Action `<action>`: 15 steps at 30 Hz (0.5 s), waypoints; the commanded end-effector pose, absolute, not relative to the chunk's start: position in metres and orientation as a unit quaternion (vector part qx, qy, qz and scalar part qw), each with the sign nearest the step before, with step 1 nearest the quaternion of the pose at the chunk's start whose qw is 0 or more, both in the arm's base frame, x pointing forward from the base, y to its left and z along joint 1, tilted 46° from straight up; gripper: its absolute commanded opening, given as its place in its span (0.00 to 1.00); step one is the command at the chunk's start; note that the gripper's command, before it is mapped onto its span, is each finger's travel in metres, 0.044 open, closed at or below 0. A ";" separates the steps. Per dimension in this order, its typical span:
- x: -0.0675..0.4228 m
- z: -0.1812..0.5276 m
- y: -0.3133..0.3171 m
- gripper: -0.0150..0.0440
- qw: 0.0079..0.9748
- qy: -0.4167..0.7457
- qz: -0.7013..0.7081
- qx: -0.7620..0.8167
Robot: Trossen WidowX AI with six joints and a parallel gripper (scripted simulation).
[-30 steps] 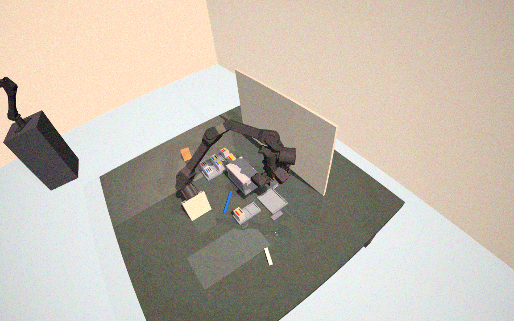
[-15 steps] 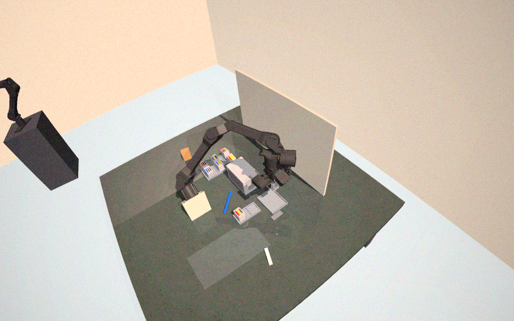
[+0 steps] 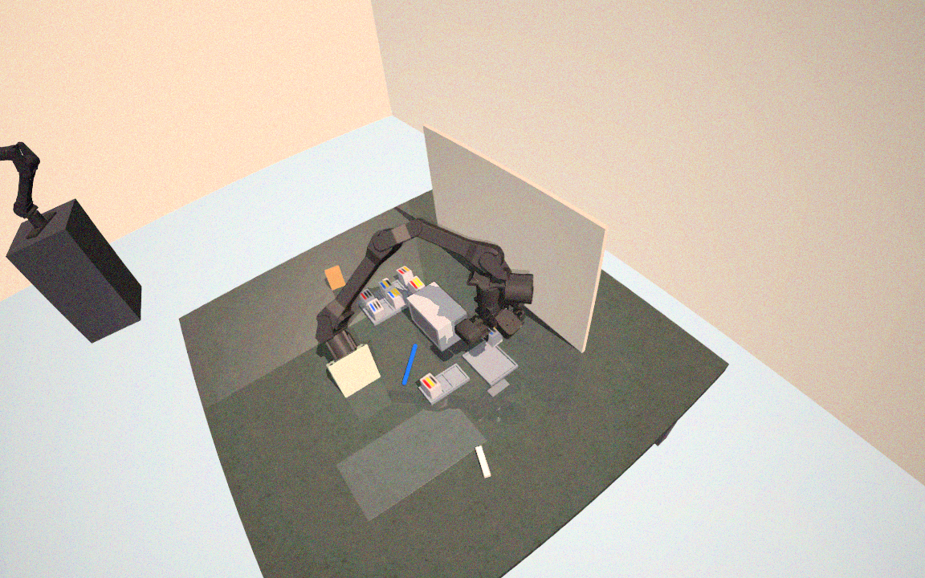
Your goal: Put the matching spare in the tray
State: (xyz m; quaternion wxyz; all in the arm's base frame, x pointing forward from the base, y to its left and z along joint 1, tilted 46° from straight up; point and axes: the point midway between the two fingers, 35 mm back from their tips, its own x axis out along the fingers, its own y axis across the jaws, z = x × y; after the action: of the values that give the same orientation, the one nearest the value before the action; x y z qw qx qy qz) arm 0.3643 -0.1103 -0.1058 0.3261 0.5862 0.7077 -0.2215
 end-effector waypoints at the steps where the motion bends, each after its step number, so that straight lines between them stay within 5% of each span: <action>1: 0.364 -0.108 -0.108 0.25 0.324 0.706 -0.221 0.589; 15: 0.364 -0.118 -0.099 0.25 0.324 0.706 -0.221 0.589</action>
State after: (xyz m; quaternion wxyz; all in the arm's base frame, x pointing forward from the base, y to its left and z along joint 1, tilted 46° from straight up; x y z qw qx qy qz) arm 0.3637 -0.1007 -0.1161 0.3262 0.5864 0.7076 -0.2214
